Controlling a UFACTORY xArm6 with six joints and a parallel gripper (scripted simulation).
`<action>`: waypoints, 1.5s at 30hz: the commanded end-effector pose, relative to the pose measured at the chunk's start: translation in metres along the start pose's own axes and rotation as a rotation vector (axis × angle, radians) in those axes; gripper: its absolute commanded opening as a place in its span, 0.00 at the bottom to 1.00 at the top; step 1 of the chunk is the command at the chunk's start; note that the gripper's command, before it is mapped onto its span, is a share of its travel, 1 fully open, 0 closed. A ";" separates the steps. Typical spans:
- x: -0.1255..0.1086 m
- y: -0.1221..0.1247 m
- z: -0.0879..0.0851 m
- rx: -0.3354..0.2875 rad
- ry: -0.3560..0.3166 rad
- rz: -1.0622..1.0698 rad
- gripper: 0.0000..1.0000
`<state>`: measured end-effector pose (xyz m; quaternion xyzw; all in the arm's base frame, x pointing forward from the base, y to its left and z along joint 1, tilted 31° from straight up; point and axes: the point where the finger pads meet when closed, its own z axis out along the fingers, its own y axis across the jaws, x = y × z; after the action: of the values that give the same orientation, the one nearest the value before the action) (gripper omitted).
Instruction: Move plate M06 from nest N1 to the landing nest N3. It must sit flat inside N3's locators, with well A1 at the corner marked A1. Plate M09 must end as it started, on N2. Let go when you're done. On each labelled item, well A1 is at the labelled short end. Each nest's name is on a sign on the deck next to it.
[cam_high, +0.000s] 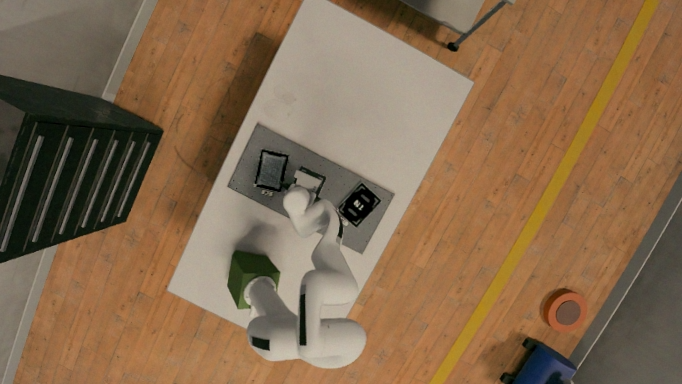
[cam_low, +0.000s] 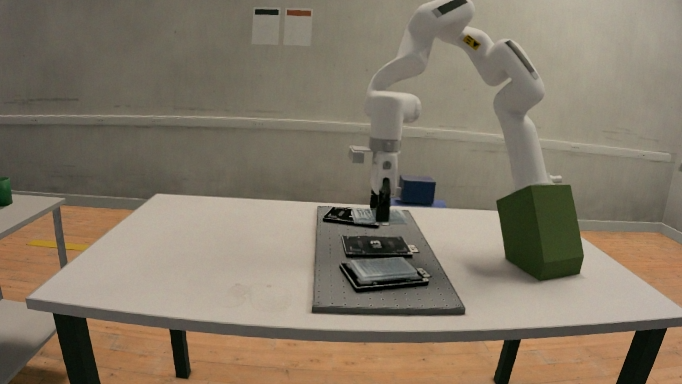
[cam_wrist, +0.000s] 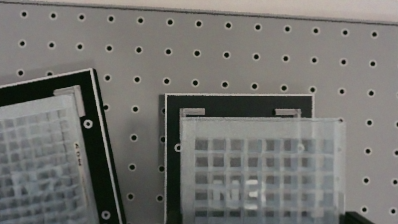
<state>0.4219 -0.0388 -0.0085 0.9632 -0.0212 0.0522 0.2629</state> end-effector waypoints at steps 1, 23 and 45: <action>0.001 0.000 0.007 0.002 0.004 0.001 0.00; 0.001 0.000 0.040 0.001 0.003 0.001 0.00; 0.001 0.000 0.052 0.001 0.003 0.001 0.00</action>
<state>0.4268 -0.0657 -0.0538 0.9631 -0.0212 0.0525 0.2630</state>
